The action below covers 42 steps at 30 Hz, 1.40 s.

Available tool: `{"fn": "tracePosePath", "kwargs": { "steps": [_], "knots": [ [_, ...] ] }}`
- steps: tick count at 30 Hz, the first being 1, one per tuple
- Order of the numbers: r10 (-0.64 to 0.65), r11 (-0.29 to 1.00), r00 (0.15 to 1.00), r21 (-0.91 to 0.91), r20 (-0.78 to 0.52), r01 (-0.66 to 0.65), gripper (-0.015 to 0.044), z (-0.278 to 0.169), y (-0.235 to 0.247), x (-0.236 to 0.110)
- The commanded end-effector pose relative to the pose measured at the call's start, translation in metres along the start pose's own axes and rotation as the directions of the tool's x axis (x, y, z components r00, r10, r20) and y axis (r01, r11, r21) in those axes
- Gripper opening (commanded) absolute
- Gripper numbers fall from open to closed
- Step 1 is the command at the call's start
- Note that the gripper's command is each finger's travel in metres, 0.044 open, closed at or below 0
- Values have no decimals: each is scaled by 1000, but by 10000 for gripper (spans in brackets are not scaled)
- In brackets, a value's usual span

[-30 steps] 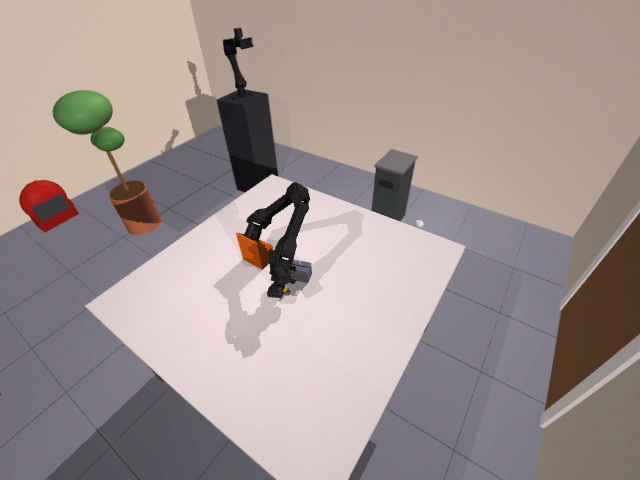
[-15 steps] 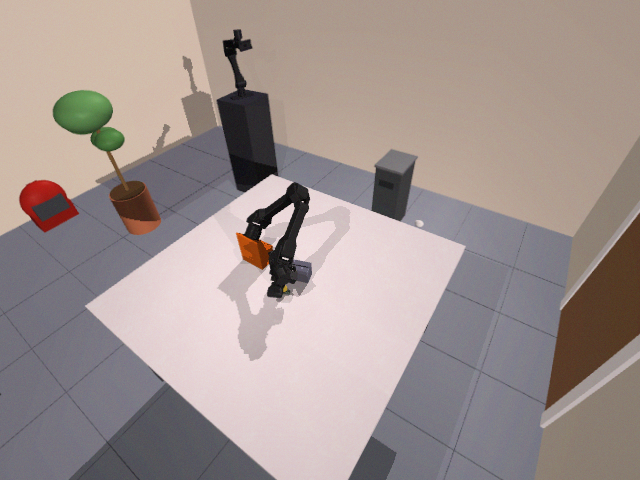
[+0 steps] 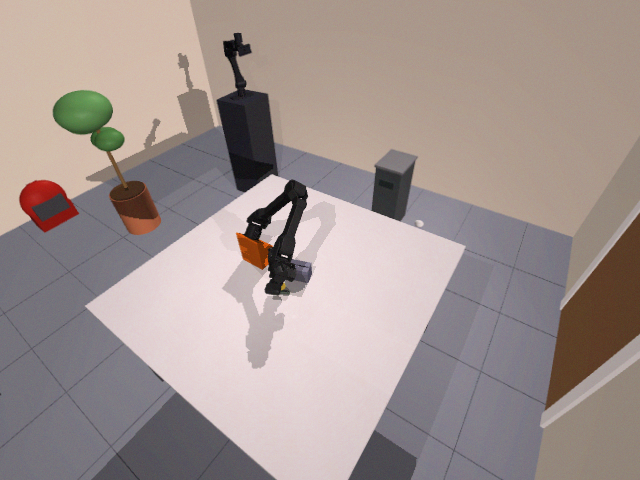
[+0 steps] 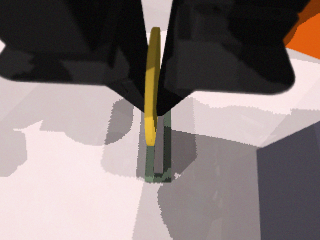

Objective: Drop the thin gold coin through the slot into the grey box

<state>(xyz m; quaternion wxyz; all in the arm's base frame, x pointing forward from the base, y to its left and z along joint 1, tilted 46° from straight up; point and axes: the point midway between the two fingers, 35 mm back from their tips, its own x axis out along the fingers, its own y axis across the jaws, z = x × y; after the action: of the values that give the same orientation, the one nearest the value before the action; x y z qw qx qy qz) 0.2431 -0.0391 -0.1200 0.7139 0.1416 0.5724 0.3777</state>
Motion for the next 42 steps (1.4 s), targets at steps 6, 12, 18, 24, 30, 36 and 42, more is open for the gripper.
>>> {"fn": "tracePosePath", "kwargs": {
  "steps": [6, 12, 18, 24, 30, 36, 42],
  "knots": [
    [-13, 1000, 1000, -22, 8, 13, 0, 5, -4, -27],
    [-9, 1000, 1000, -26, 10, 9, 0, 4, -3, -41],
    [-4, 1000, 1000, -31, 12, 5, 0, 3, -2, -56],
    [1, 999, 1000, -36, 15, -1, 0, 2, 0, -72],
    [3, 999, 1000, -32, 16, -2, 0, 1, 1, -75],
    [3, 993, 1000, 115, 16, -5, 0, -5, 4, -76],
    [3, 993, 1000, 121, 16, -4, 0, -4, 4, -76]
  ]
}}
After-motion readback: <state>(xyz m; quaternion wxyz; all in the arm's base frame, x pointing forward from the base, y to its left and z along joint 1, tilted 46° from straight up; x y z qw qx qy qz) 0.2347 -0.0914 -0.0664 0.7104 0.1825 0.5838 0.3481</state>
